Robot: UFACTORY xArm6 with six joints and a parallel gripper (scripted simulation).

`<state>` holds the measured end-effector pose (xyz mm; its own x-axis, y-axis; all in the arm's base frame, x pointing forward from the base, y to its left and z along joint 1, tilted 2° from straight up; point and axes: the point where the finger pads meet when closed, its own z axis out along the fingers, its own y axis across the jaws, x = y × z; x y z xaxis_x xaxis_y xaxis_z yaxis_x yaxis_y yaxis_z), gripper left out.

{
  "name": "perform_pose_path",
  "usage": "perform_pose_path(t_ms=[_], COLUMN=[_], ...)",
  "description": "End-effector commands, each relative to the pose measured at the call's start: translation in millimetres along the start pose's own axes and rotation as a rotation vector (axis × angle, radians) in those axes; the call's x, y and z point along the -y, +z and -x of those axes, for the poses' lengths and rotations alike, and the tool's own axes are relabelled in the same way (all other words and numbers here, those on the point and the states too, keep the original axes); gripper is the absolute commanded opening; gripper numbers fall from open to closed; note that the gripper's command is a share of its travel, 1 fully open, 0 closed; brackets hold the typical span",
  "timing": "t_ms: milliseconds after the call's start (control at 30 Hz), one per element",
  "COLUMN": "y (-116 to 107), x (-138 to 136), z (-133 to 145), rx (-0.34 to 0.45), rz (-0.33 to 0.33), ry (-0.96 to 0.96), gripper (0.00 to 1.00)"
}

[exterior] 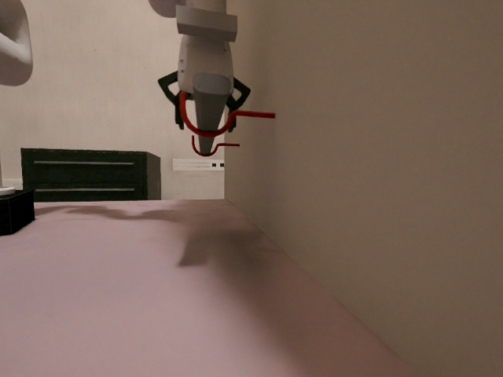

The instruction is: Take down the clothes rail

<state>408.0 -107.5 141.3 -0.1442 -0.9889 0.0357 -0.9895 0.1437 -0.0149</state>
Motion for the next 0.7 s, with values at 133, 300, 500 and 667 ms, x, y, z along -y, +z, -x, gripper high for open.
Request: perform_pose_path(t_ms=[133, 300, 500, 667], y=[2.4, 5.7, 7.1, 7.2], x=[1.4, 1.4, 1.4, 1.4], z=[-0.2, -0.2, -0.2, -0.2], rx=[0.0, 0.0, 0.0, 0.0], rz=[-0.004, -0.004, -0.004, -0.004], ry=[0.0, 0.0, 0.0, 0.0], gripper=[1.0, 1.0, 1.0, 1.0])
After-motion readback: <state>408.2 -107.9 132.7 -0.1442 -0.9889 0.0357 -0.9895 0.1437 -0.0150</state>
